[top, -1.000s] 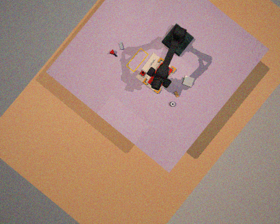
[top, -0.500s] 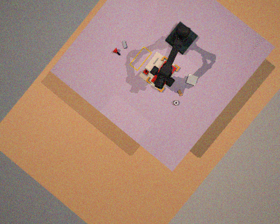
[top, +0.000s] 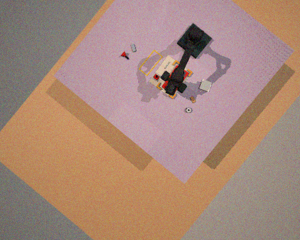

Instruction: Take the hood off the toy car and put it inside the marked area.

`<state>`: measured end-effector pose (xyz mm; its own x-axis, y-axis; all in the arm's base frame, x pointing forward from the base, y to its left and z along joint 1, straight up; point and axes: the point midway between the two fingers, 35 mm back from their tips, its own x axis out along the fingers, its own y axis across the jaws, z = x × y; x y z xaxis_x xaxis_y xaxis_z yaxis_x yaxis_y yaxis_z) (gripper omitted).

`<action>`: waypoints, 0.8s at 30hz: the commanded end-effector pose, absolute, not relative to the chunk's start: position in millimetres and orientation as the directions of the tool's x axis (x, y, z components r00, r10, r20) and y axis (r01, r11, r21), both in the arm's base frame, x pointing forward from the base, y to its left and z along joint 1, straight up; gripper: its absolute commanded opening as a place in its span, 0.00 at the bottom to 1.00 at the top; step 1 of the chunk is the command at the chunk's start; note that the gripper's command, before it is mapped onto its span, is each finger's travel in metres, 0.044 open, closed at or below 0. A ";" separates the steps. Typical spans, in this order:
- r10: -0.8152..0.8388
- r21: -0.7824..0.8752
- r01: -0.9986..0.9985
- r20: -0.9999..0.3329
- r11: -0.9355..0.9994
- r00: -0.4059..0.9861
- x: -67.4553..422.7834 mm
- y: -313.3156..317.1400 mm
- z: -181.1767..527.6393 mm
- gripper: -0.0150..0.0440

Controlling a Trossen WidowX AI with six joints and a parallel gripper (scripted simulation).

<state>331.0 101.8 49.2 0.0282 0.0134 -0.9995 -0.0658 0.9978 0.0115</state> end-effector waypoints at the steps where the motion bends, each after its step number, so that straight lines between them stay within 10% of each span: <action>1: 0.009 0.007 -0.066 -1.000 0.998 0.029 330.9 101.0 46.5 1.00; 18: 0.013 0.011 -0.066 -1.000 0.998 0.028 331.0 101.8 46.8 0.75; 24: 0.013 0.011 -0.066 -1.000 0.998 0.028 331.1 101.8 49.0 0.49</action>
<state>330.8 101.5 46.7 0.0271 0.0117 -0.9996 -0.0656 0.9978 0.0099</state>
